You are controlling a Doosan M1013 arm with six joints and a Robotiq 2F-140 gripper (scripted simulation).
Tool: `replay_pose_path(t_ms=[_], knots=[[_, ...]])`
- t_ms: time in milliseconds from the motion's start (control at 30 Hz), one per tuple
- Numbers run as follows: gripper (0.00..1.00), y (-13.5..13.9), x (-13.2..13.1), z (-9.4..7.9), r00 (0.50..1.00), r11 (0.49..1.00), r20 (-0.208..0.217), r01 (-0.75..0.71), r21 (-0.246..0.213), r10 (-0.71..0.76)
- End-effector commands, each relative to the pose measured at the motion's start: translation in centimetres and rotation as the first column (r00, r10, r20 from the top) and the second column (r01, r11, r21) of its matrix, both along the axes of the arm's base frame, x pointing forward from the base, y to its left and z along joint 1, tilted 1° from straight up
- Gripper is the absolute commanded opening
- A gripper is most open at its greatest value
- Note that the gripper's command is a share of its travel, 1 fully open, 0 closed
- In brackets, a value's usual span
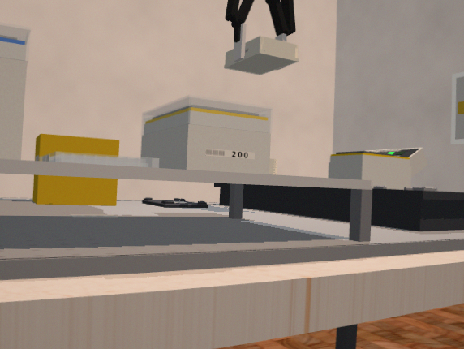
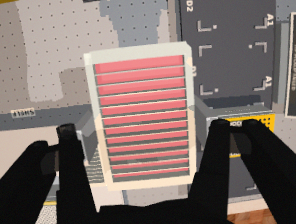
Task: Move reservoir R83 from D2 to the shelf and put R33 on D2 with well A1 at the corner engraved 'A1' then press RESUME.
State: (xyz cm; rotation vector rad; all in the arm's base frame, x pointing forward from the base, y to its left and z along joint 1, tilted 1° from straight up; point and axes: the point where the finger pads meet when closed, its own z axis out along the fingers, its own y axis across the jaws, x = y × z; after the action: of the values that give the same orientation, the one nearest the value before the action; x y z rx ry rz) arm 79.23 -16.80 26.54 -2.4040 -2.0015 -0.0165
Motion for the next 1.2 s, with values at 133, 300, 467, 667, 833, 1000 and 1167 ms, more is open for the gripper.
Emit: replay_pose_path(t_ms=[133,300,467,667,833,1000,1167], knots=[[0.0,-0.26,1.39,0.03,1.0,1.0,0.0,0.0,0.0,0.0],[0.0,-0.26,1.39,0.03,0.998,0.998,-0.001,0.06,0.0,-0.06],[0.0,-0.26,1.39,0.03,0.99,0.99,-0.002,0.14,0.0,-0.14],[0.0,-0.26,1.39,0.03,0.966,0.966,-0.004,0.257,0.0,-0.257],[0.0,-0.26,1.39,0.03,0.936,0.936,-0.006,0.352,-0.001,-0.352],[0.0,-0.26,1.39,0.03,0.913,0.913,-0.007,0.408,-0.001,-0.408],[0.0,-0.26,1.39,0.03,0.868,0.868,-0.008,0.497,-0.002,-0.497]])
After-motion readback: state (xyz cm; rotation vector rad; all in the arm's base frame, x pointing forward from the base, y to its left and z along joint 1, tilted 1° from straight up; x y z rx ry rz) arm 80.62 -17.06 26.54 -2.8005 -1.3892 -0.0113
